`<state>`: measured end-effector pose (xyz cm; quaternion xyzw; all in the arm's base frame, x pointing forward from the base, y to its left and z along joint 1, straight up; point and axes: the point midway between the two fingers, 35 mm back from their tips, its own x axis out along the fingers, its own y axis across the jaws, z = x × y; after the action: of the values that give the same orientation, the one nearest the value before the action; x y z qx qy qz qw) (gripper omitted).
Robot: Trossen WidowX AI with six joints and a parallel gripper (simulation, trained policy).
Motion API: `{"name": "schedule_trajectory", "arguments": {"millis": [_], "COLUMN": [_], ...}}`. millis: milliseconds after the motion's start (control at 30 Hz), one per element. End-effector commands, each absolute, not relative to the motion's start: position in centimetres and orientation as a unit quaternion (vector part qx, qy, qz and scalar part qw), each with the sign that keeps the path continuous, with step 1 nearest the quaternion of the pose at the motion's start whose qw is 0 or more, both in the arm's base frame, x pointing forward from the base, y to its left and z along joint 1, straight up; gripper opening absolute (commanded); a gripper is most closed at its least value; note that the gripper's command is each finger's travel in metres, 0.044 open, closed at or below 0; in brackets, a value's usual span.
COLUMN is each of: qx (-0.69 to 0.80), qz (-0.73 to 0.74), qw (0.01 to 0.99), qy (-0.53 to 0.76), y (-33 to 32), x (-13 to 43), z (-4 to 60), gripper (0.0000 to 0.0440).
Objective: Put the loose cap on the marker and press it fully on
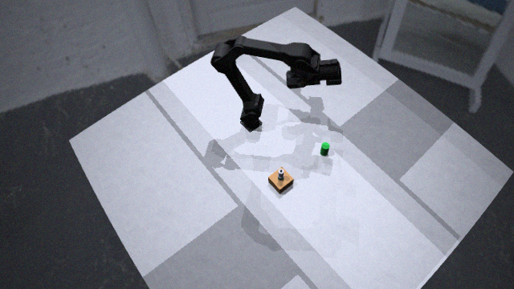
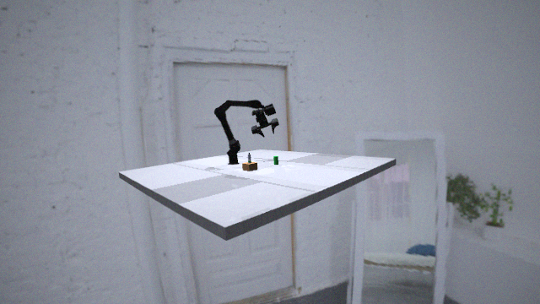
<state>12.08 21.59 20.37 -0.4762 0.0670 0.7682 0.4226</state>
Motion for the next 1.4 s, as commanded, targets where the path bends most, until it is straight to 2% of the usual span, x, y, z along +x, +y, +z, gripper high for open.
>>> {"name": "schedule_trajectory", "arguments": {"millis": [0, 1367], "qx": [-0.483, -0.533], "qz": [0.764, 0.717], "qw": [0.420, 0.384], "qy": [0.082, 0.234], "y": [21.3, 17.8], "x": [12.9, 22.2], "z": [20.2, 16.7], "gripper": [0.0323, 0.0319]}}
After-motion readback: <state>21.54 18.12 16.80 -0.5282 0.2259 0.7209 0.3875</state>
